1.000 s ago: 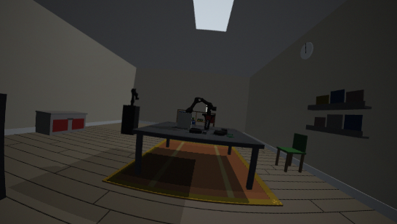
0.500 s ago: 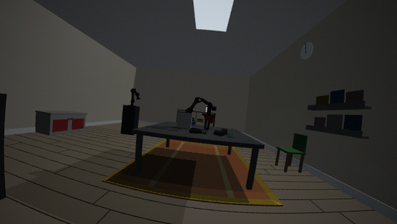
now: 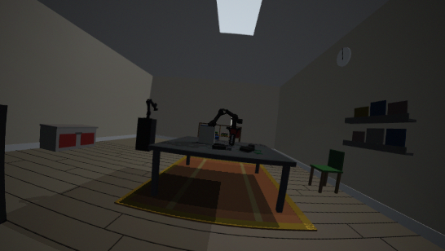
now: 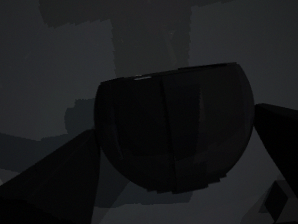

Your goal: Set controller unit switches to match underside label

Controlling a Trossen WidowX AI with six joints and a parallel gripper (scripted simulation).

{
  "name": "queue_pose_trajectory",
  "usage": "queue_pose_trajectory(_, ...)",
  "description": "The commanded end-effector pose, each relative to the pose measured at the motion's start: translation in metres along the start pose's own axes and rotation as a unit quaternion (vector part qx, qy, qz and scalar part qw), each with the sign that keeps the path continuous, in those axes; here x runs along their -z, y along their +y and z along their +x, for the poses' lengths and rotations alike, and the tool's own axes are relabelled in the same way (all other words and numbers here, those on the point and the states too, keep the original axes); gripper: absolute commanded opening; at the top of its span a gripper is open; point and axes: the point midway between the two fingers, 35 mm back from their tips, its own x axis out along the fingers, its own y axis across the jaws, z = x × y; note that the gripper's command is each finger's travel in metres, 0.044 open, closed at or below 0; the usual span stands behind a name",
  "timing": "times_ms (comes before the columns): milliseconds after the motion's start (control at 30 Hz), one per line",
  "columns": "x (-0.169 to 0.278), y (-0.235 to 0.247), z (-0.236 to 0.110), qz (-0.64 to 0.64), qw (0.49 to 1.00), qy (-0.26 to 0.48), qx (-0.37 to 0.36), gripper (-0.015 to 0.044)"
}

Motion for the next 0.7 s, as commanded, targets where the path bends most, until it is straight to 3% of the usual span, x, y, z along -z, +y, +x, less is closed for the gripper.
queue_pose_trajectory(0, 0.008, 0.001, 0.003, 0.001, 1.000, 0.003, -0.005, 0.0338)
queue_pose_trajectory(667, 0.031, 0.001, 0.002, 0.001, 1.000, 0.004, -0.005, 0.0338)
